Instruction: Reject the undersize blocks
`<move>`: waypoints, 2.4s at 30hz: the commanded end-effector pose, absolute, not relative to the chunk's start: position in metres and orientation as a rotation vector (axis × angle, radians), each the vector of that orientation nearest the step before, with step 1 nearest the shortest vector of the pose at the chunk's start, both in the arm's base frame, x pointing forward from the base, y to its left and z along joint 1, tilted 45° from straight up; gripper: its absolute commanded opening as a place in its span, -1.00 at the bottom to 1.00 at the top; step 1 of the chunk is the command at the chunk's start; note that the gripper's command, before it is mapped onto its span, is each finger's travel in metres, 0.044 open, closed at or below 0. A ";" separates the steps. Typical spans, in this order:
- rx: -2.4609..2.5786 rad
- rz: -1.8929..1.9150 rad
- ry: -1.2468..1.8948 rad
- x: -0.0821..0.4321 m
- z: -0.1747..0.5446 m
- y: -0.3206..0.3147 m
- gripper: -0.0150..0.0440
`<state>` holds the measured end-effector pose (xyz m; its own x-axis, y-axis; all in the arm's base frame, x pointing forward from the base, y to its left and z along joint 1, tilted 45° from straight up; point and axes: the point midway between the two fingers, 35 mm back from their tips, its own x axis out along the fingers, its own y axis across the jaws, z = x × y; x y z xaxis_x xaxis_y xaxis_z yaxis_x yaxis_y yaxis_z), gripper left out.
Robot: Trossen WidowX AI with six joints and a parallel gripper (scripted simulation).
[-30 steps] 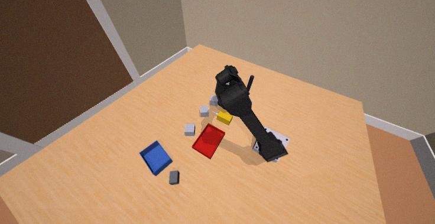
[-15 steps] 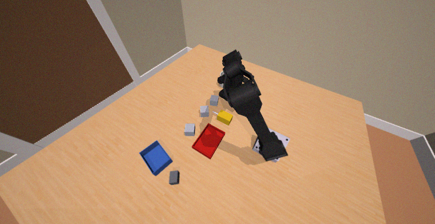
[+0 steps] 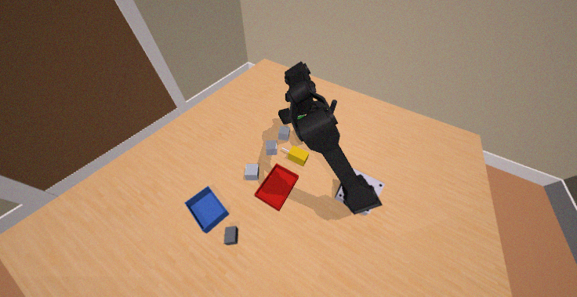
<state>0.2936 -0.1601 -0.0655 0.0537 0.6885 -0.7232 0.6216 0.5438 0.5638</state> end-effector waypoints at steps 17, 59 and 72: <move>2.091 -1.174 1.590 0.394 -0.033 -0.151 -0.49; 2.501 -2.019 1.251 0.439 -0.015 -0.126 -0.49; 2.501 -2.015 1.255 0.443 -0.032 -0.107 -0.49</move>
